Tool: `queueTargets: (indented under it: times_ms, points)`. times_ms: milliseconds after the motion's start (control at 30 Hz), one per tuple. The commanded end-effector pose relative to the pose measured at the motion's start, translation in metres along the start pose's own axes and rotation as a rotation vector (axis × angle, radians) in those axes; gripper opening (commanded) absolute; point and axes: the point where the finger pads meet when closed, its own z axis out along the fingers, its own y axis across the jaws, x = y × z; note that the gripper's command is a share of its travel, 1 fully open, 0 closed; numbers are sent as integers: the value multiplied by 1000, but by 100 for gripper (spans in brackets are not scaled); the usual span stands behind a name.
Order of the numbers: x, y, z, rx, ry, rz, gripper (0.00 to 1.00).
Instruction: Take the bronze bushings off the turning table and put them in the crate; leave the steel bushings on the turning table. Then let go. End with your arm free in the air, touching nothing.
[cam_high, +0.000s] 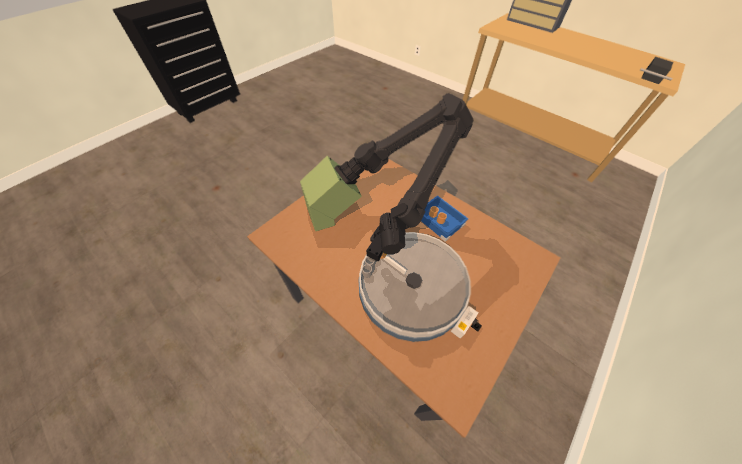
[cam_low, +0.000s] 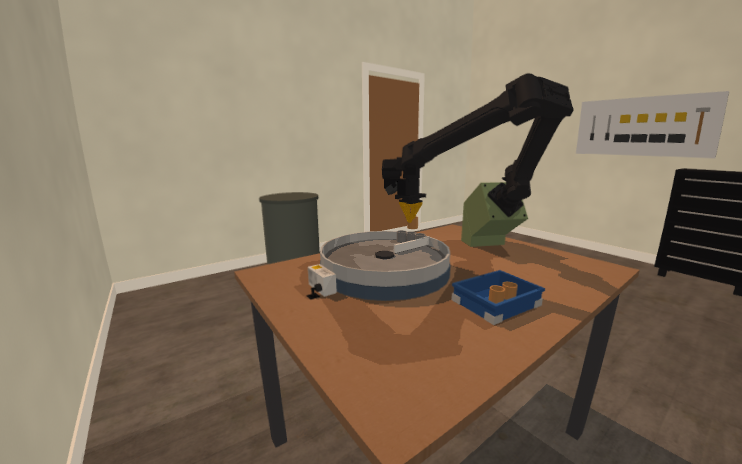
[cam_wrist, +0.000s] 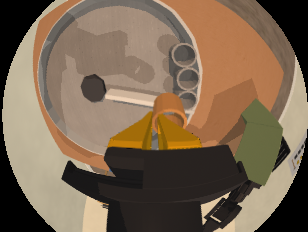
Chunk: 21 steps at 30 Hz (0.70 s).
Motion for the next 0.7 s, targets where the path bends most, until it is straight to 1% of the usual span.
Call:
queueTargets:
  times_ms: [0,100,167,333,467,600,667]
  points:
    - [-1,7,-6,-4,-10,-9,0]
    - [2,8,-6,-2,-9,-11,0]
    - [9,6,-2,5,-1,-2,0]
    - [19,14,-2,0,-2,-8,0]
    - [37,20,-1,1,0,-6,0]
    - [62,31,-1,2,2,-3,0]
    - [62,31,-1,2,2,-3,0]
